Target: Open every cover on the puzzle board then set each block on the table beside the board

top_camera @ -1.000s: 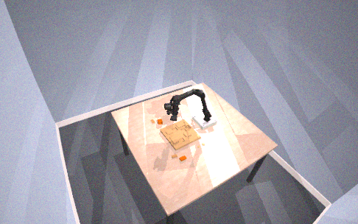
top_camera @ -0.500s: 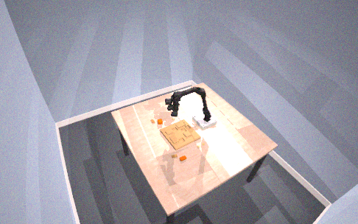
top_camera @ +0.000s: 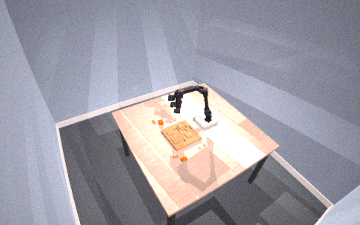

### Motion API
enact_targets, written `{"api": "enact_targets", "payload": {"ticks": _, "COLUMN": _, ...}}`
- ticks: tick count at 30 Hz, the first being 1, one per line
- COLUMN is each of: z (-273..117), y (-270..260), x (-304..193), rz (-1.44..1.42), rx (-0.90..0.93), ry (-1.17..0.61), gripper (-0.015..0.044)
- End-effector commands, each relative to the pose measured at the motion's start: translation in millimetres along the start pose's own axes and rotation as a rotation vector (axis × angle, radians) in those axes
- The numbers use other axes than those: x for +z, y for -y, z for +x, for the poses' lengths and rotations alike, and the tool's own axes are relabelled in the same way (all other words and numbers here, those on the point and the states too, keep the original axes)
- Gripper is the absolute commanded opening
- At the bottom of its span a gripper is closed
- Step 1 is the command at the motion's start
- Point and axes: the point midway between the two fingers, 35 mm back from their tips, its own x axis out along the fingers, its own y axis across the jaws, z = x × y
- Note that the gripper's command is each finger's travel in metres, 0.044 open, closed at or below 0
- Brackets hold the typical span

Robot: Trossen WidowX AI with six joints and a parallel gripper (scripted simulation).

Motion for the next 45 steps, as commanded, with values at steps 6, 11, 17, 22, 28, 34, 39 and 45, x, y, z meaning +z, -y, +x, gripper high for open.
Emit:
{"api": "enact_targets", "payload": {"ticks": 6, "z": 0.6, "y": 33.1, "x": -10.3, "rz": -0.004, "rx": 0.002, "ry": 0.001, "gripper": 0.008}}
{"api": "enact_targets", "payload": {"ticks": 11, "z": 1.2, "y": 41.7, "x": -13.5, "rz": -0.004, "rx": 0.001, "ry": 0.001, "gripper": 0.008}}
{"api": "enact_targets", "payload": {"ticks": 17, "z": 9.9, "y": 41.8, "x": -12.0, "rz": -0.004, "rx": 0.001, "ry": 0.001, "gripper": 0.008}}
{"api": "enact_targets", "payload": {"ticks": 22, "z": 18.0, "y": 41.8, "x": -10.8, "rz": -0.004, "rx": 0.001, "ry": 0.001, "gripper": 0.008}}
{"api": "enact_targets", "payload": {"ticks": 28, "z": 27.9, "y": 41.9, "x": -9.7, "rz": -0.004, "rx": 0.001, "ry": 0.001, "gripper": 0.008}}
{"api": "enact_targets", "payload": {"ticks": 34, "z": 37.8, "y": 41.9, "x": -8.9, "rz": -0.004, "rx": 0.001, "ry": 0.001, "gripper": 0.008}}
{"api": "enact_targets", "payload": {"ticks": 39, "z": 46.0, "y": 41.9, "x": -8.5, "rz": -0.004, "rx": 0.001, "ry": 0.001, "gripper": 0.008}}
{"api": "enact_targets", "payload": {"ticks": 45, "z": 55.9, "y": 41.9, "x": -8.4, "rz": -0.004, "rx": 0.001, "ry": 0.001, "gripper": 0.008}}
